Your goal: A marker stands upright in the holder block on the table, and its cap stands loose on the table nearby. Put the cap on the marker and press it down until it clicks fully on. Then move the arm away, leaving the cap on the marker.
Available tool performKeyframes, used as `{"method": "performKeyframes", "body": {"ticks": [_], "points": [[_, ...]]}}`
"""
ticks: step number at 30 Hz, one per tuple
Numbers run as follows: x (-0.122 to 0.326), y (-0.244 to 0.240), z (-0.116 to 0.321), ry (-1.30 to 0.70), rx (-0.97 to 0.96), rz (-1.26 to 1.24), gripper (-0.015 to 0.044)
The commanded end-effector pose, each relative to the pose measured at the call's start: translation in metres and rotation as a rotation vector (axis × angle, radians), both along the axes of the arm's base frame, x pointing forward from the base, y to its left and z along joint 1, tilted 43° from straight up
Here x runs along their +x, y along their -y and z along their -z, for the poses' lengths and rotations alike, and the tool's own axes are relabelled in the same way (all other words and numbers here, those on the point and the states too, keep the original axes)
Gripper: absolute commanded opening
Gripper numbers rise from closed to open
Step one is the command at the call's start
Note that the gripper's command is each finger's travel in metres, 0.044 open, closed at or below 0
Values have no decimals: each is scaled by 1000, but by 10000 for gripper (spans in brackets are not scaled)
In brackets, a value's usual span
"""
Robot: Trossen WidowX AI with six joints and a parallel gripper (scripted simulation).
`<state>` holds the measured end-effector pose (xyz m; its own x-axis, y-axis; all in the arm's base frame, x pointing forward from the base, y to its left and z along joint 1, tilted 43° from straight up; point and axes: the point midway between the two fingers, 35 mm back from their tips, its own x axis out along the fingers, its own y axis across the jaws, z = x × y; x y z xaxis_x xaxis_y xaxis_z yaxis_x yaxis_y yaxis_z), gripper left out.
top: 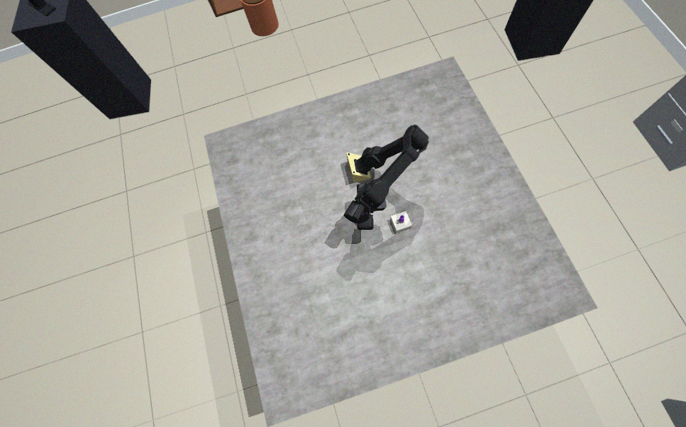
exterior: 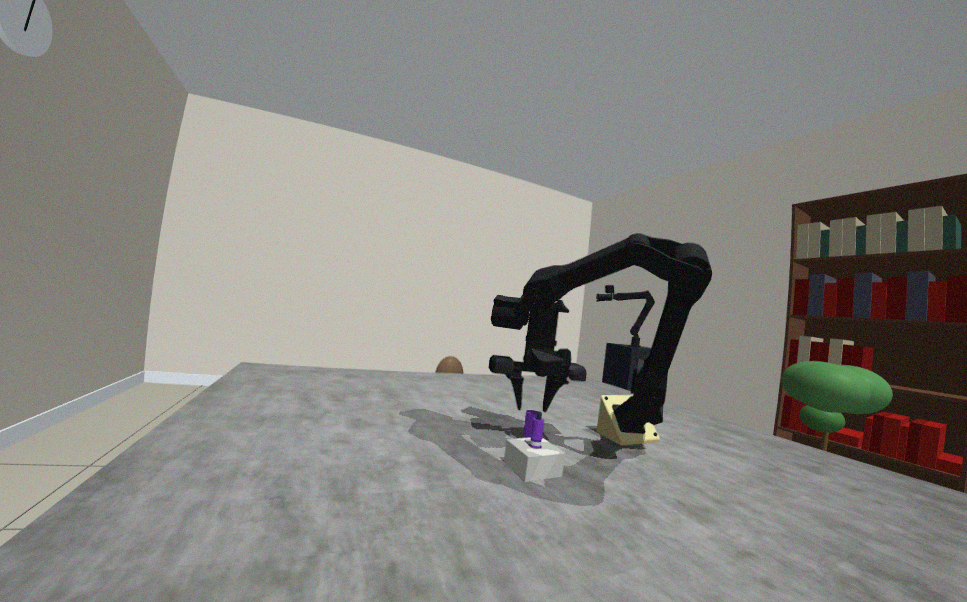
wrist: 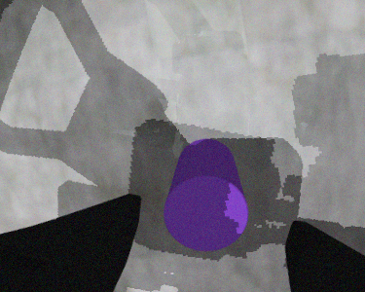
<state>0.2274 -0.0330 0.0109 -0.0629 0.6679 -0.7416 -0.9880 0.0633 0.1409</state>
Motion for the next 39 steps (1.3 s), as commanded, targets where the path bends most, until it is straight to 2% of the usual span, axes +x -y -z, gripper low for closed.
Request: {"method": "performKeyframes", "body": {"ticks": [1, 22, 26, 35, 38, 39], "points": [[-2, -6, 6, -7, 5, 2, 239], [-5, -28, 28, -7, 8, 2, 239], [-5, -28, 28, -7, 7, 2, 134], [-5, -28, 28, -7, 7, 2, 74], [-4, -25, 25, -7, 7, 2, 0], [-4, -23, 24, -7, 7, 2, 0]]}}
